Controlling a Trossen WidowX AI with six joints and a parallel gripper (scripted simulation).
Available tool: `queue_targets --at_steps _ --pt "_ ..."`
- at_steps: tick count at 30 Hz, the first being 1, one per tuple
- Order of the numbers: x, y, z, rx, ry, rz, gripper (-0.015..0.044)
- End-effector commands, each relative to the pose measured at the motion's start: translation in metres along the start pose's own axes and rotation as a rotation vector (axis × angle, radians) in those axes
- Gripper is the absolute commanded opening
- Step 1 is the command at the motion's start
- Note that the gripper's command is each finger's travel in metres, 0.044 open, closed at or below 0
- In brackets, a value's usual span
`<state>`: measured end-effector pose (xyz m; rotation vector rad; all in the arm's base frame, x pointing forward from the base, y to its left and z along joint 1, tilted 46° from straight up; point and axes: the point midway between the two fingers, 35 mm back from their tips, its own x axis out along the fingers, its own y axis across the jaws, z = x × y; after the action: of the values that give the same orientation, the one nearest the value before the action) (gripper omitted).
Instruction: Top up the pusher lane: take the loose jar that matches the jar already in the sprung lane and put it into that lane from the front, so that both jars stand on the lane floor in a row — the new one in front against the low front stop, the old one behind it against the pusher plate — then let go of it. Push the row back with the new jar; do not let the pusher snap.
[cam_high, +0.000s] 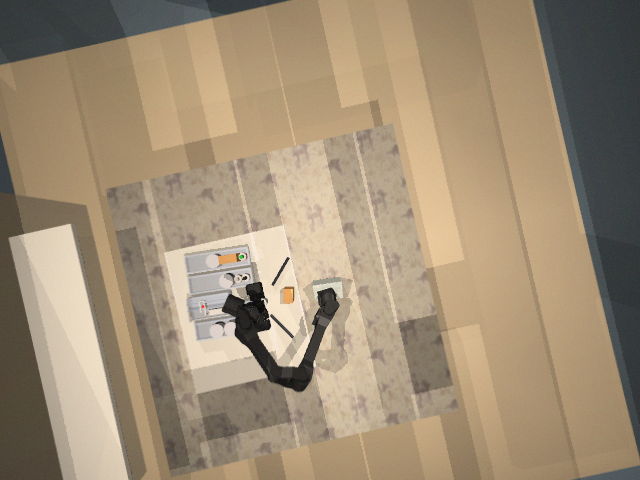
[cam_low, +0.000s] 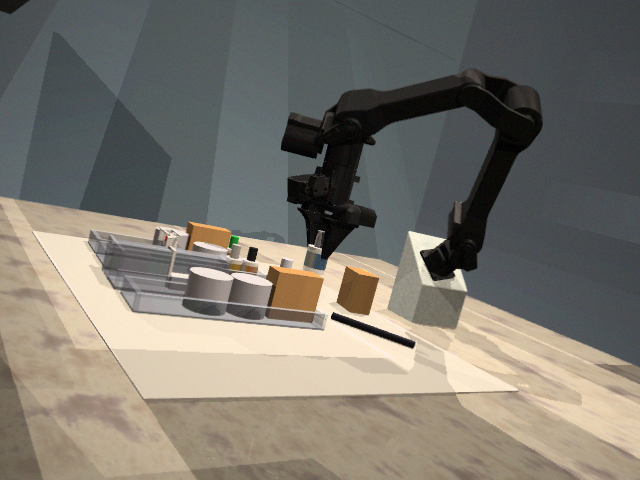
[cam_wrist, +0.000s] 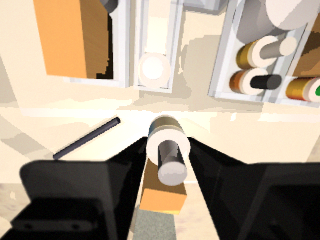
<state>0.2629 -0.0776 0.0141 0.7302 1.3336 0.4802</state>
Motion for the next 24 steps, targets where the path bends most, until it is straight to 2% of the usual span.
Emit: queue_targets --at_steps 1,4,10,20,24 --pt "-0.032 0.005 -0.001 -0.011 -0.004 -0.007 0.0" --pt "-0.047 0.008 -0.004 -0.01 -0.004 -0.004 0.0" --pt "-0.047 0.009 -0.003 -0.008 -0.004 -0.004 0.0" --pt "-0.001 0.017 0.021 0.061 -0.006 -0.001 0.0" --pt "0.002 0.018 0.022 0.066 -0.006 0.0 0.0"
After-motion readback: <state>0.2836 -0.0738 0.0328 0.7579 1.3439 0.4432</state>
